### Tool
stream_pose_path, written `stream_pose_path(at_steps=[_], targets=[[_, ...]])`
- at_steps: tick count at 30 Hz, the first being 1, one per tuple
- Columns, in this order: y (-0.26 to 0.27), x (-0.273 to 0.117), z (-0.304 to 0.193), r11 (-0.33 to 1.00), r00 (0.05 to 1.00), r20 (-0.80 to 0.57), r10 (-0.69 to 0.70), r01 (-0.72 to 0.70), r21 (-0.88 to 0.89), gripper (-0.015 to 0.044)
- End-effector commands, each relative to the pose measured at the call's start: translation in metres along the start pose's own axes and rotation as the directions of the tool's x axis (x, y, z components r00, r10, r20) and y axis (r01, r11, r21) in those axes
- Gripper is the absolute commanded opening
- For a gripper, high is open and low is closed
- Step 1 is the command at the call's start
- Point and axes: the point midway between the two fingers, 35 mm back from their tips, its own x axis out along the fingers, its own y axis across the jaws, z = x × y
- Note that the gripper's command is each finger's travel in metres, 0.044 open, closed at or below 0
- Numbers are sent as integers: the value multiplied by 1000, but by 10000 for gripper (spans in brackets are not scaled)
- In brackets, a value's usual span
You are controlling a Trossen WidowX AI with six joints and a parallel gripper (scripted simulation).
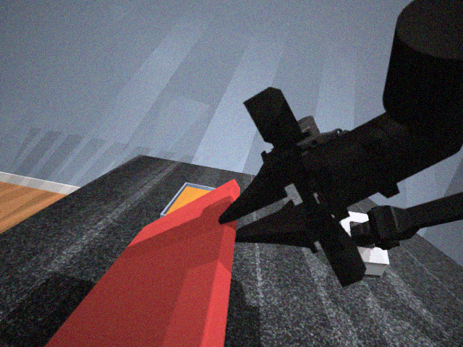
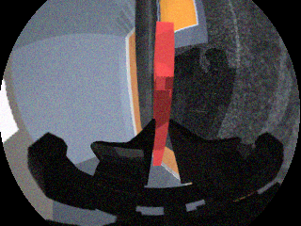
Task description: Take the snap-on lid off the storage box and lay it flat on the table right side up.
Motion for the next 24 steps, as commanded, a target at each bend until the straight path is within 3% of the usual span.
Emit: stream_pose_path(at_steps=[1,24], targets=[[5,-3,-8,1000,1000,2,19,-19,3,0],[-12,10,-6,1000,1000,1,20,-20,4,0]])
